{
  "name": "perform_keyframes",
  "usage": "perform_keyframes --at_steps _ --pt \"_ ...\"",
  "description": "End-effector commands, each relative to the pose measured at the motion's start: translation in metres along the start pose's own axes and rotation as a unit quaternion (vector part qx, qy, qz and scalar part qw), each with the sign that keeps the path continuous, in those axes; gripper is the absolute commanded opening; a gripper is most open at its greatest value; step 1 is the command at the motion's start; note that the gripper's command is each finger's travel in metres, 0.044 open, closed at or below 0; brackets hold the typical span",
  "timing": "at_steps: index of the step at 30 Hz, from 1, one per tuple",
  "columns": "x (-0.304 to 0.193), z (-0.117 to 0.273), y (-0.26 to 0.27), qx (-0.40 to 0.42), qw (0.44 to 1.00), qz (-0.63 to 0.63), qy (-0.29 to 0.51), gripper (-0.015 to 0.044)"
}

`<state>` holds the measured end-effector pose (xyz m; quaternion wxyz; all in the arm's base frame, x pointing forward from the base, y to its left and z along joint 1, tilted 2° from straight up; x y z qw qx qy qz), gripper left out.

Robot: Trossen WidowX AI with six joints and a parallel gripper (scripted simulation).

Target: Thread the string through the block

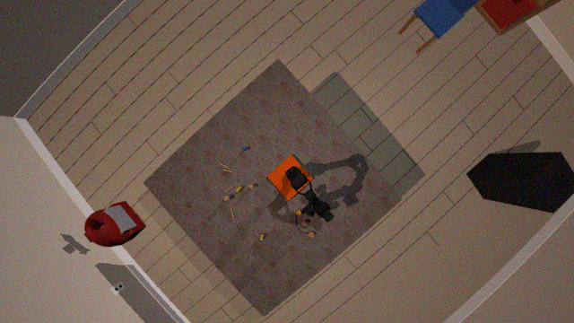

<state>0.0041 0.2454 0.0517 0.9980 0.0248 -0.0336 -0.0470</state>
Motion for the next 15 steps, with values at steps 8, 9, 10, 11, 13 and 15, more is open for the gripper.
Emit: perform_keyframes --at_steps 8,9,10,11,13,15 --pt "0.0 0.0 0.0 0.0 1.0 0.0 0.0 0.0157" --pt "0.0 0.002 0.001 0.0 1.0 0.0 0.0 0.0184" --pt "0.001 0.01 0.002 0.001 1.0 0.0 0.0 0.021" --pt "0.002 0.023 0.004 0.002 1.0 0.0 0.0 0.021" --pt "0.005 0.056 0.006 0.005 1.0 0.0 0.0 0.021" --pt "0.007 0.078 0.004 0.007 1.0 0.0 0.0 0.021"
Point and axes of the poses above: the point midway between the two fingers, 35 mm back from their tips, its own z axis back along the fingers, its own y axis across the jaws, x = y × z, the point moved 3 cm from there along z, back along the fingers, and after that the axes turned 3 degrees about -z, right-handed, at the moved point
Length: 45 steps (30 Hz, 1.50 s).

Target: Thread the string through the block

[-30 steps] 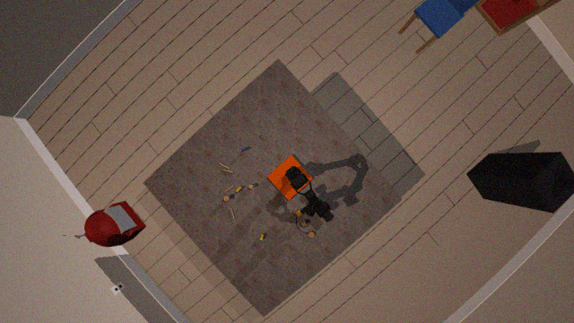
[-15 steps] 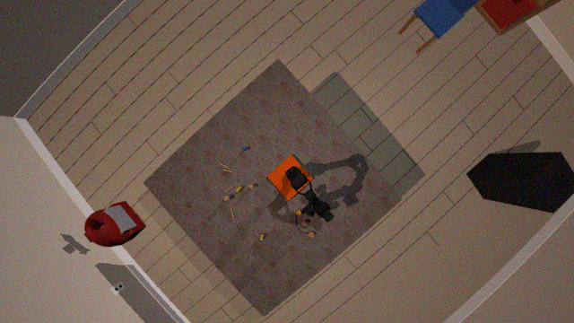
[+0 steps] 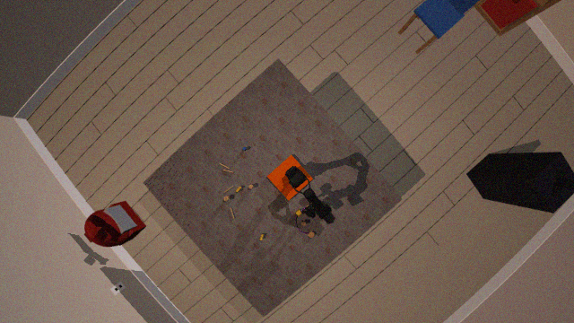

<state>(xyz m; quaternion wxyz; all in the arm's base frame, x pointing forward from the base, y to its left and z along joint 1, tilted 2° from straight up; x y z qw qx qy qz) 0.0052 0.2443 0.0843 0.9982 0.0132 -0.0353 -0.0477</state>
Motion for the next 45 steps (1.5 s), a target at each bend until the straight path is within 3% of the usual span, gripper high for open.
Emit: perform_keyframes --at_steps 1,8,14,17,20,45 --pt "0.005 0.048 0.002 0.018 1.0 0.0 0.002 0.021" --pt "0.005 0.048 0.002 0.018 1.0 0.0 0.002 0.021" --pt "0.004 0.042 0.003 0.018 1.0 -0.002 0.002 0.0368" --pt "0.006 0.058 0.003 0.018 1.0 -0.002 0.002 0.044" --pt "0.007 0.073 0.003 0.018 1.0 -0.002 0.002 0.044" --pt "0.007 0.069 0.003 0.018 1.0 -0.003 0.002 0.044"
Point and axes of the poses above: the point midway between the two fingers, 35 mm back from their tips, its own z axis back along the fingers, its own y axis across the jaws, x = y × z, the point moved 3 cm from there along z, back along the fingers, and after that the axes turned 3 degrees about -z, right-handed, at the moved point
